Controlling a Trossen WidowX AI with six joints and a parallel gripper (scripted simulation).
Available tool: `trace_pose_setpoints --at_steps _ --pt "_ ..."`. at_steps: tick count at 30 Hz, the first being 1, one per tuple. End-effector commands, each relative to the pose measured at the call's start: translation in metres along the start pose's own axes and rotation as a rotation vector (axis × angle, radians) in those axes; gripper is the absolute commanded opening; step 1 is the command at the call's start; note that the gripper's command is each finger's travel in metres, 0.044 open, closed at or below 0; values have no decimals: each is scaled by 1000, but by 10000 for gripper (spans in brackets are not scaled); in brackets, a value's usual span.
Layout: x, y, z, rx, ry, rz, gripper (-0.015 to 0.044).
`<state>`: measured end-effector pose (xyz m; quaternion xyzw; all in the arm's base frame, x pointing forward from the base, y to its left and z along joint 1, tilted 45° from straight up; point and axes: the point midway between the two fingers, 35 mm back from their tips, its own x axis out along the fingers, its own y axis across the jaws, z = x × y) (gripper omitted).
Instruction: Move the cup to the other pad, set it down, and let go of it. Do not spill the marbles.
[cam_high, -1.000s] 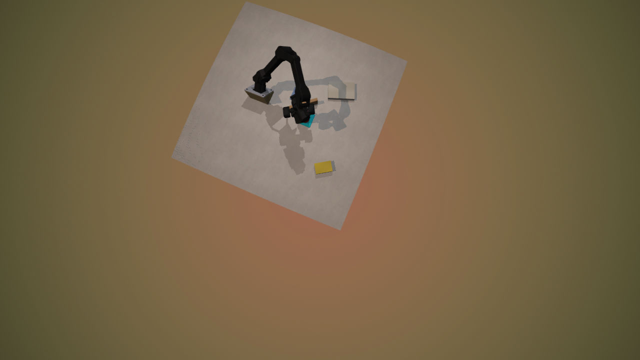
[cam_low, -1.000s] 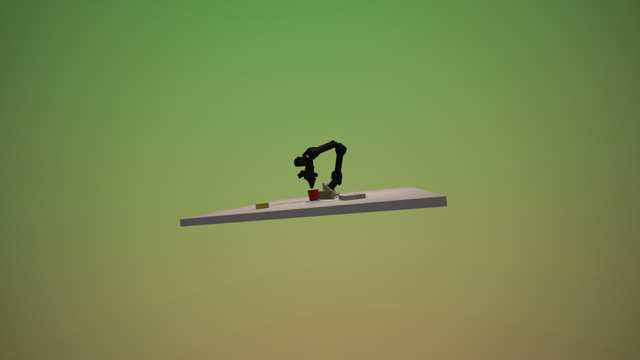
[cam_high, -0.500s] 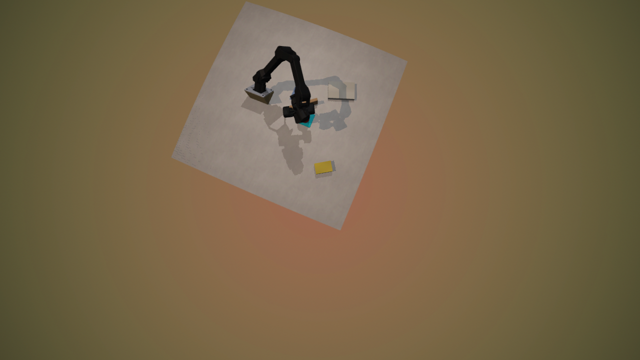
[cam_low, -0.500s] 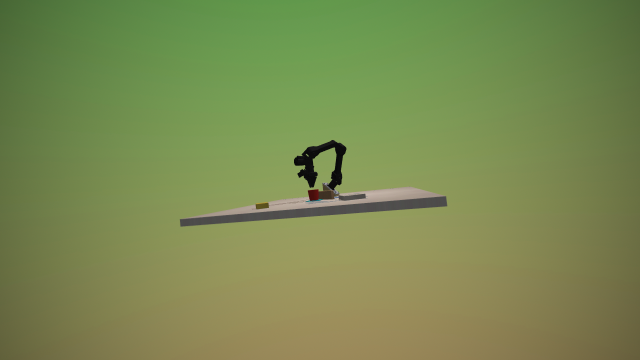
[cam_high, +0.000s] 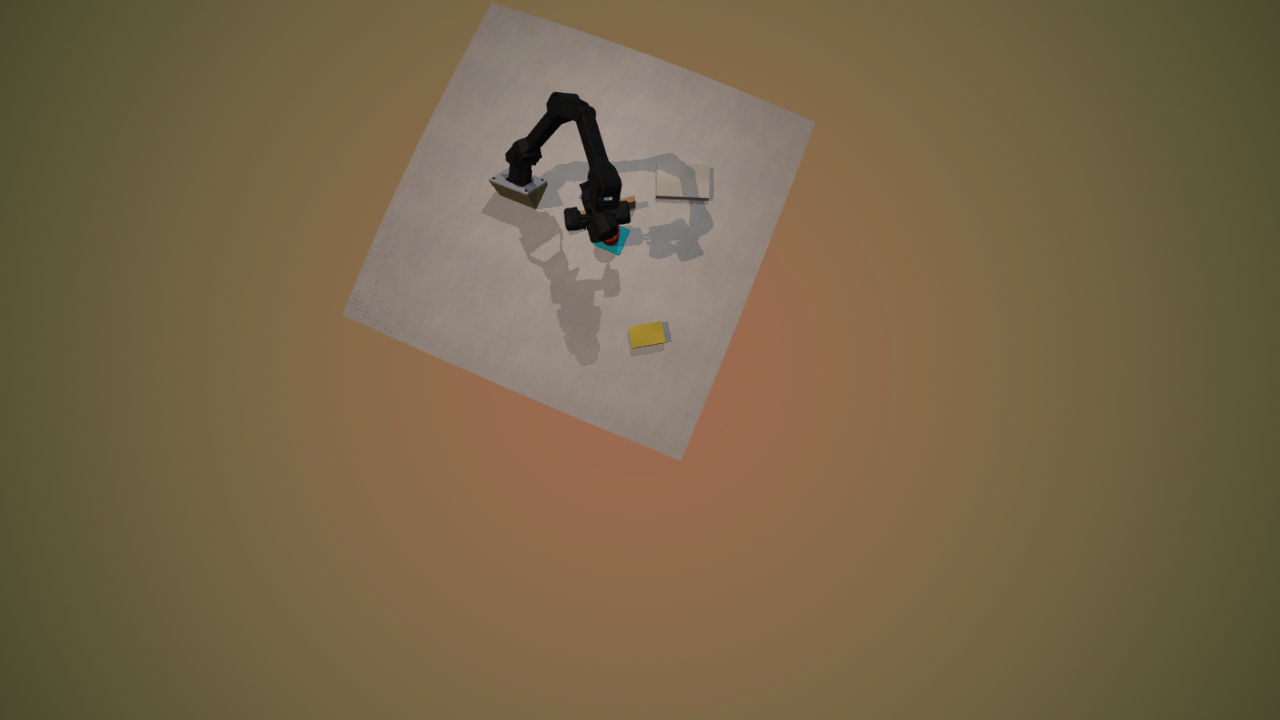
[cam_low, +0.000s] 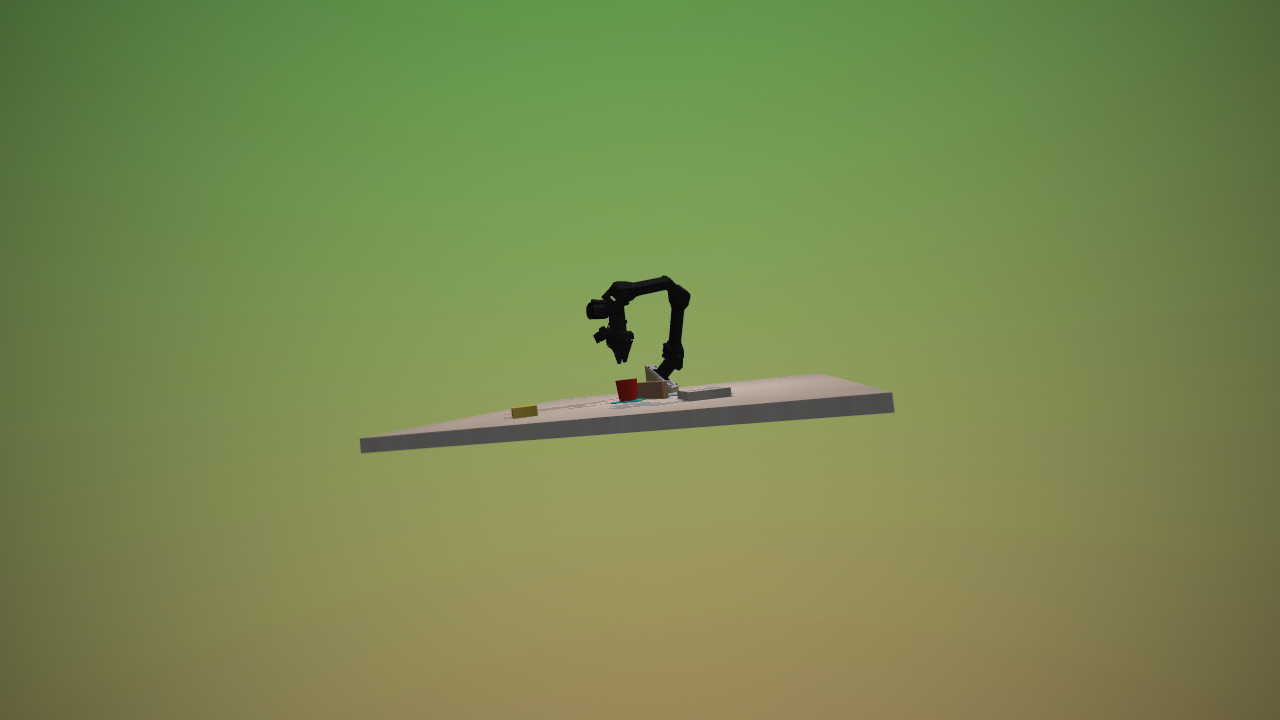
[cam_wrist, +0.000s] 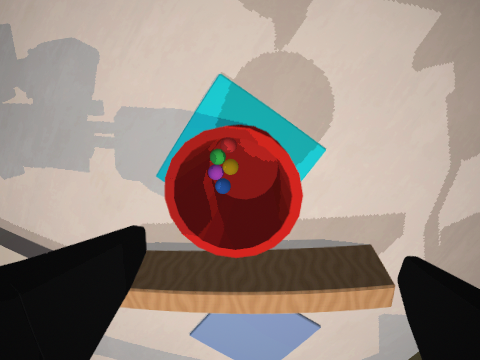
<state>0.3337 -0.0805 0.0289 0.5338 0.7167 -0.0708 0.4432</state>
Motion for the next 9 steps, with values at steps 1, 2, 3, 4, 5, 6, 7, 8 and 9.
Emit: trace_pose_setpoints --at_steps 1,2,3,4,5,6,7,8,9 --pt "-10 0 1 -4 3 -8 440" --pt "-13 0 1 -5 3 -8 440" --pt "-15 0 0 -5 3 -8 440" --pt "-18 1 0 -5 3 -8 440" --pt "-21 1 0 -5 3 -8 440" --pt "-22 1 0 -5 3 -8 440" --pt "-22 2 0 -6 3 -8 440" --pt "-20 2 0 -3 -3 0 440" --pt "-20 2 0 -3 -3 0 440"
